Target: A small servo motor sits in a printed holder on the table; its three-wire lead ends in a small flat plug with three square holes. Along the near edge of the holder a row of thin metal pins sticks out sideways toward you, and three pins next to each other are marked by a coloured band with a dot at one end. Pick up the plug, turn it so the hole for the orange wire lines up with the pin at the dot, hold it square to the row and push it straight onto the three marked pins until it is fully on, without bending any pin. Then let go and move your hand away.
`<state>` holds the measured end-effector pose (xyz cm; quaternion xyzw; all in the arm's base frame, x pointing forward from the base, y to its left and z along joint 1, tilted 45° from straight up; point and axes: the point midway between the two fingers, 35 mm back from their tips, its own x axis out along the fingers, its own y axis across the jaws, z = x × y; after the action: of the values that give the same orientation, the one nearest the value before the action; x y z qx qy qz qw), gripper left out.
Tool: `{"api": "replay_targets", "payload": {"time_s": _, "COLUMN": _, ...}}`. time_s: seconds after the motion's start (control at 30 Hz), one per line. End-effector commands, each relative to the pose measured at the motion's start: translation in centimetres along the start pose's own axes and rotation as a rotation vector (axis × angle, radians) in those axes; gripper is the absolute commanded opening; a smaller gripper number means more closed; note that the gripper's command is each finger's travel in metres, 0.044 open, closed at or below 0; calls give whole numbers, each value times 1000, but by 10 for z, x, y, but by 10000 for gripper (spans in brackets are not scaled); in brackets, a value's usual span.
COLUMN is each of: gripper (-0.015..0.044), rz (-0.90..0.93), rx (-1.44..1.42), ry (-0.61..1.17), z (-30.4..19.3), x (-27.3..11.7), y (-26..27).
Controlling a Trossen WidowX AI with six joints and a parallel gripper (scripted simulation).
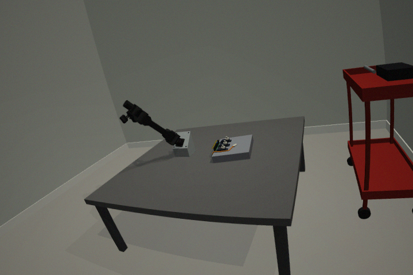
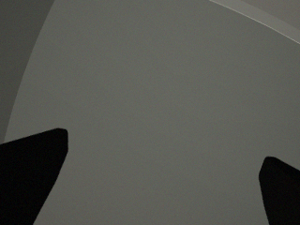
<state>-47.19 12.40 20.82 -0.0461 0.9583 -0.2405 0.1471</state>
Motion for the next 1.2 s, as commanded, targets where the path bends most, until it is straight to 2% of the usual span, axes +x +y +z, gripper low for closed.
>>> {"api": "replay_targets", "payload": {"time_s": 0.0, "gripper": 374, "rz": 2, "rx": 2, "ry": 1, "z": 0, "x": 0, "y": 1}}
{"api": "replay_targets", "payload": {"time_s": 0.33, "gripper": 115, "rz": 73, "rx": 106, "ry": 48, "z": -15, "x": -21, "y": 27}}
{"api": "replay_targets", "payload": {"time_s": 0.97, "gripper": 115, "rz": 286, "rx": 379, "ry": 247, "z": -52, "x": -105, "y": 105}}
{"api": "replay_targets", "payload": {"time_s": 1.17, "gripper": 115, "rz": 361, "rx": 495, "ry": 344, "z": -63, "x": -142, "y": 133}}
